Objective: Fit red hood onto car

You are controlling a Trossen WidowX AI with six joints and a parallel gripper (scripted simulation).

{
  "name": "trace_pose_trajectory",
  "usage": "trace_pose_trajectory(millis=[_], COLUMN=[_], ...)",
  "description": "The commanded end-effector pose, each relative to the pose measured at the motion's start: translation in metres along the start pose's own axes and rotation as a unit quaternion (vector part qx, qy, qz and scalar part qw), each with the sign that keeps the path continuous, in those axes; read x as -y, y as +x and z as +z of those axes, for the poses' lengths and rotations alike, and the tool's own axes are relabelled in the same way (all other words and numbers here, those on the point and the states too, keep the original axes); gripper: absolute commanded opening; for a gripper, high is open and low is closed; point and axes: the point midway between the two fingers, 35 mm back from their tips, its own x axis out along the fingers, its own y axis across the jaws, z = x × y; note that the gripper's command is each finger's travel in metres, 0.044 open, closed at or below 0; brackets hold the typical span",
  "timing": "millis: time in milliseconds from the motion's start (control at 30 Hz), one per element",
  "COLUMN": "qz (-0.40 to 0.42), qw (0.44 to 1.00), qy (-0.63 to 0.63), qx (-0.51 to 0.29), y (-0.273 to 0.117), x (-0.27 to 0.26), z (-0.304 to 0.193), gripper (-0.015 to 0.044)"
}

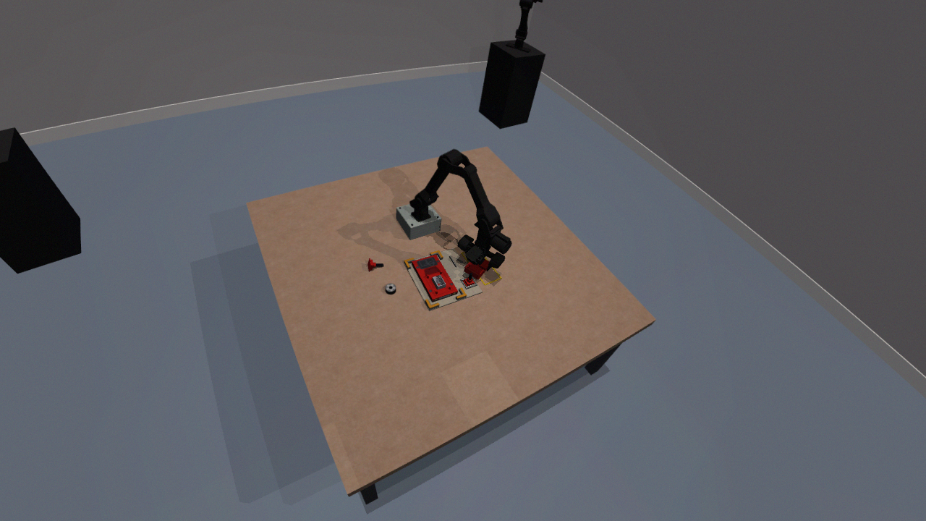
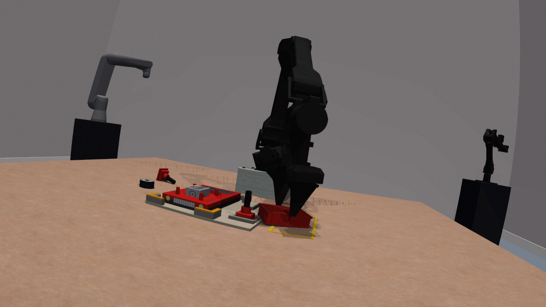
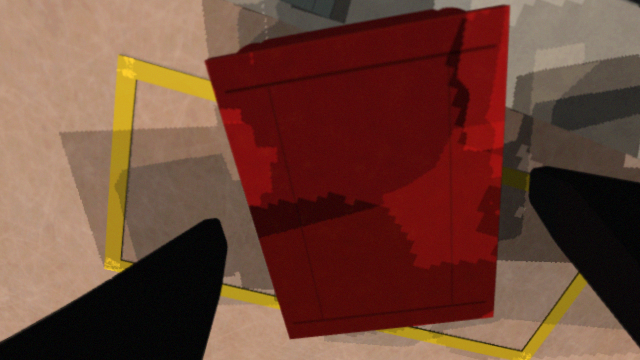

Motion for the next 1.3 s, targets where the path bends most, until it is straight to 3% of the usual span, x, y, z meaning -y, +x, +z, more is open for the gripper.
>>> trace_pose_trajectory(millis=[0, 833, 967, 1267], qz=[-0.001, -0.001, 0.0, 0.0], qw=[1.0, 1.0, 1.0, 1.0], qy=[0.0, 0.0, 0.0, 0.0], qx=[0.002, 0.002, 0.0, 0.0], y=[0.003, 0.015, 0.013, 0.013], x=[0.001, 0.001, 0.0, 0.0], z=[0.001, 0.001, 0.0, 0.0], gripper=[0.044, 0.044, 0.0335, 0.0275])
